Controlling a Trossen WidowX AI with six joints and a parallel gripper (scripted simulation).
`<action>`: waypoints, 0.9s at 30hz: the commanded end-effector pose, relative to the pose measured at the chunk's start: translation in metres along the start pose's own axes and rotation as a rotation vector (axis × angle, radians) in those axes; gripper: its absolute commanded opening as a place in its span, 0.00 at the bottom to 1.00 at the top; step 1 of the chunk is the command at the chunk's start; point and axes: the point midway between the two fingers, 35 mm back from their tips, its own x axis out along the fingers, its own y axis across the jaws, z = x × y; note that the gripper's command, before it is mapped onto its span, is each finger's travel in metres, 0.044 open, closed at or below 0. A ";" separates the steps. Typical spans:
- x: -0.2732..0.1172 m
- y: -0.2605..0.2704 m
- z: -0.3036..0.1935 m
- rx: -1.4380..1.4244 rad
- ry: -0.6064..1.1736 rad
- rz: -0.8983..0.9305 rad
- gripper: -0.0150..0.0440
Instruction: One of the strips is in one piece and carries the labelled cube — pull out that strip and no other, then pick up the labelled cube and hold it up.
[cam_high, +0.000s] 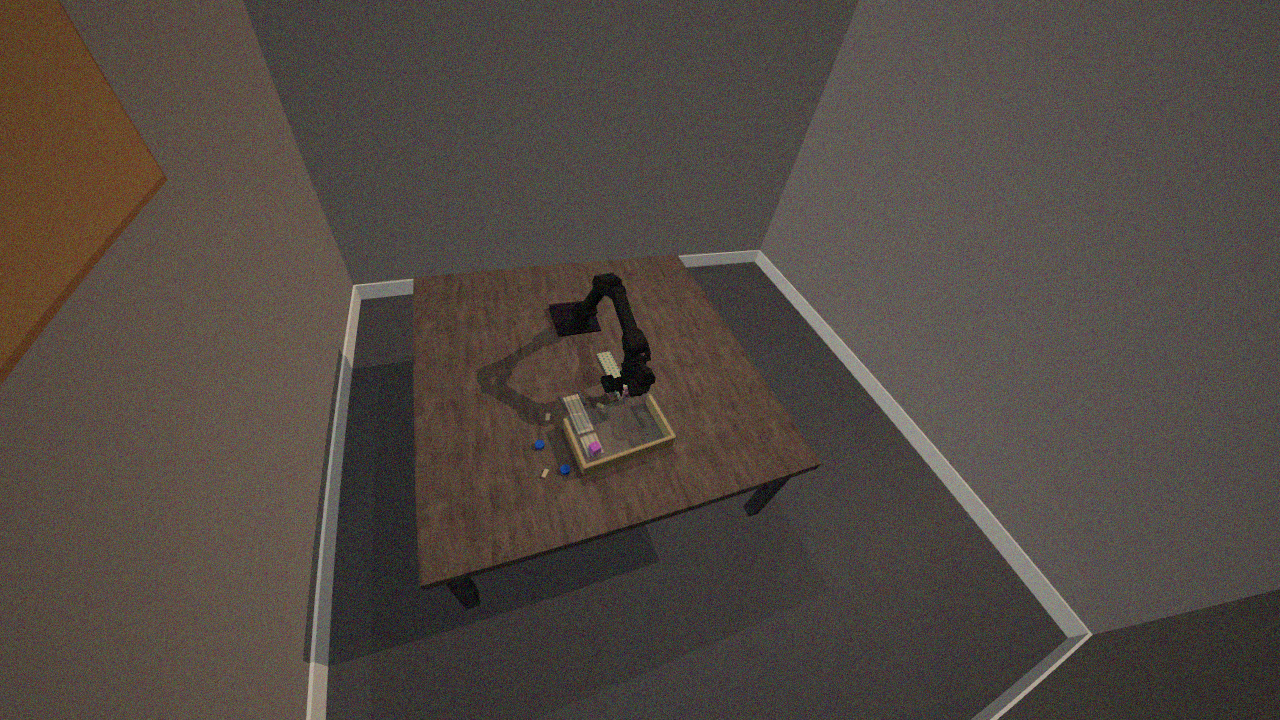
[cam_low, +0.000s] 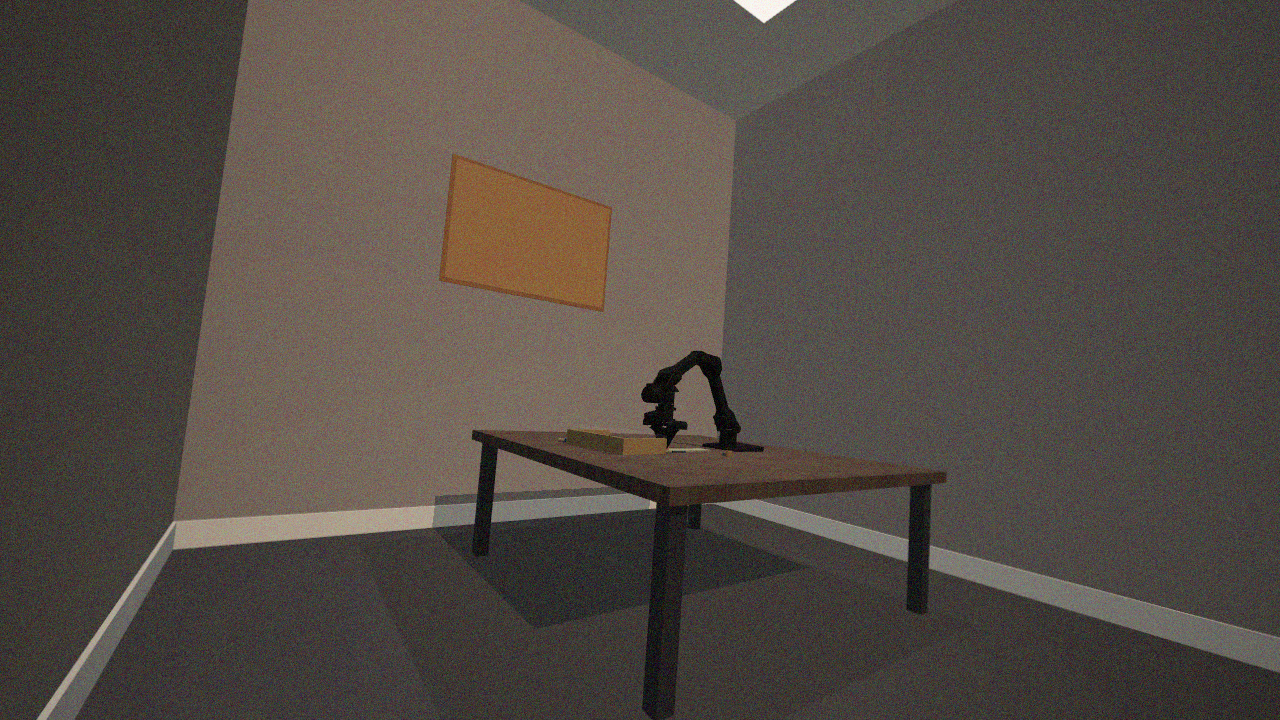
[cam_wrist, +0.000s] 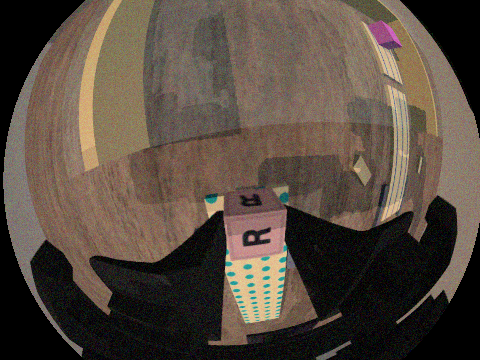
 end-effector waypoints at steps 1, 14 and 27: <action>0.000 0.000 0.000 0.000 0.000 0.000 0.49; -0.017 -0.003 -0.021 -0.001 0.003 0.001 0.25; -0.042 -0.009 -0.061 -0.004 0.008 0.003 0.25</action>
